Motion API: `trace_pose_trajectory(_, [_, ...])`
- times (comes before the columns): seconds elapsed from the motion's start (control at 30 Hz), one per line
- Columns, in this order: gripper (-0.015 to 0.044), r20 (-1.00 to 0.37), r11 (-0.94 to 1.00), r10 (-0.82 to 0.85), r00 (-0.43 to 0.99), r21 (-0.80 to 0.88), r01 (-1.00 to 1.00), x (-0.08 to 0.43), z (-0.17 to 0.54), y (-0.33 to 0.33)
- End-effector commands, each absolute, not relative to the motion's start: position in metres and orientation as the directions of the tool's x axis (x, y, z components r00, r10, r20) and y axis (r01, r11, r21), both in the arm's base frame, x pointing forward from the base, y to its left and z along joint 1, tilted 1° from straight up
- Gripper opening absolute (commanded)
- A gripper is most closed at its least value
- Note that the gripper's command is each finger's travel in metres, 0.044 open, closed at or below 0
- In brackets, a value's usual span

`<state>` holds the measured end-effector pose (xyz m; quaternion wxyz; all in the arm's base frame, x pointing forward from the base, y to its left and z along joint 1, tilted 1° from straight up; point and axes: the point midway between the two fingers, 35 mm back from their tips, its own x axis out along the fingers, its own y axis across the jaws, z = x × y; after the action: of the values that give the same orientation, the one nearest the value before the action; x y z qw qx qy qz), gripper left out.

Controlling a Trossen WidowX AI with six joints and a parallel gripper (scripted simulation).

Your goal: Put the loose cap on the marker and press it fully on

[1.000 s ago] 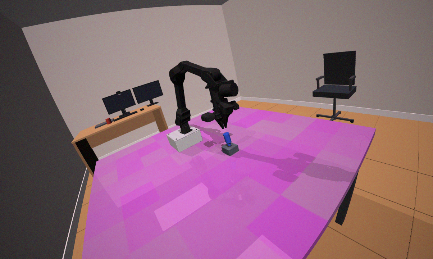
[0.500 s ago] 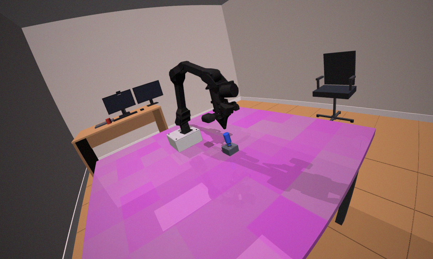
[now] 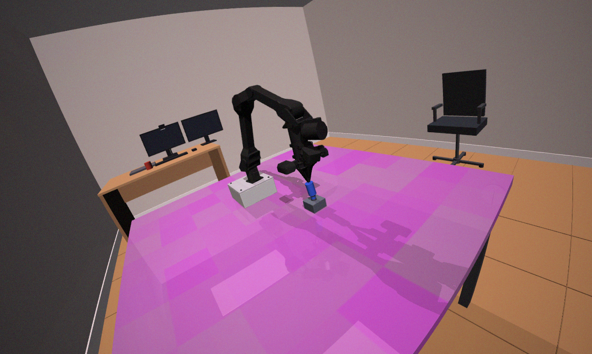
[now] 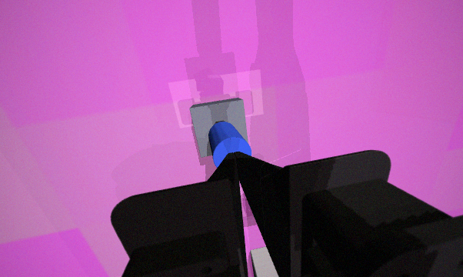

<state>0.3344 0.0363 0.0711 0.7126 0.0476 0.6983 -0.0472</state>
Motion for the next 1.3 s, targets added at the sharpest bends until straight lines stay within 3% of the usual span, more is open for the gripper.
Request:
trace_pose_trajectory(0.0, [0.0000,-1.000,0.992,0.002,0.019,0.004,0.130,0.334,0.065,0.037])
trace_pose_trajectory(0.43, [0.0000,-1.000,0.991,0.002,0.024,0.005,0.133,0.335,0.065,0.037])
trace_pose_trajectory(0.67, [0.0000,-1.000,0.991,0.002,0.024,0.005,0.133,0.334,0.150,0.037])
trace_pose_trajectory(0.83, [0.0000,-1.000,0.991,0.002,0.024,0.005,0.133,0.333,0.152,0.037])
trace_pose_trajectory(1.27, [0.0341,-1.000,0.991,0.002,0.024,0.005,0.133,0.333,0.152,0.037])
